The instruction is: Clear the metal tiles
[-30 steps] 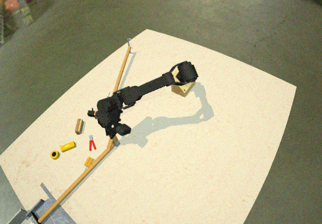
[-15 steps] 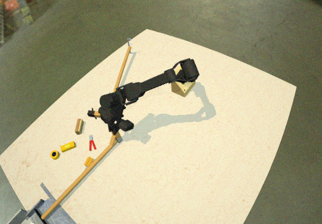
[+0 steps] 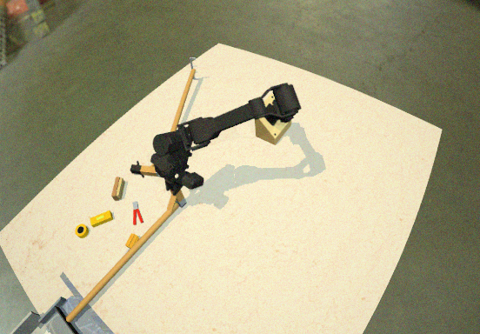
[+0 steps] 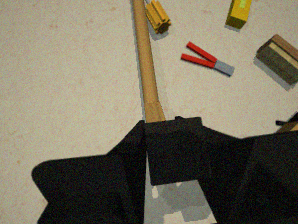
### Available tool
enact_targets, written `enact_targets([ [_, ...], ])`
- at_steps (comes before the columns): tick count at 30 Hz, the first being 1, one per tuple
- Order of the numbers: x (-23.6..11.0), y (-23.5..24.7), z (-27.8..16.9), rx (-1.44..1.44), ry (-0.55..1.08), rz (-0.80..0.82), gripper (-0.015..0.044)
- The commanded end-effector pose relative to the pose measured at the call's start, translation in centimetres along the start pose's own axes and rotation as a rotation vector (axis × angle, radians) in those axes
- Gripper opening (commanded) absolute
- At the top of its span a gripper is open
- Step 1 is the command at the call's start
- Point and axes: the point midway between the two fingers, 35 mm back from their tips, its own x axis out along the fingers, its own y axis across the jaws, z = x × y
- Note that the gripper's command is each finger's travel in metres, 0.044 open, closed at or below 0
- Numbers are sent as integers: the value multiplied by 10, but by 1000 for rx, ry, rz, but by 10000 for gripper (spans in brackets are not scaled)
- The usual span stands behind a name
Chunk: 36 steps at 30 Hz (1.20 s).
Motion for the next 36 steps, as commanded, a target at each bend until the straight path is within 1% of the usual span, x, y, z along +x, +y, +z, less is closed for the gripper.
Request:
enact_targets([
  [1, -10, -3, 0, 1, -17, -7, 0],
  [36, -43, -8, -46, 2, -19, -9, 0],
])
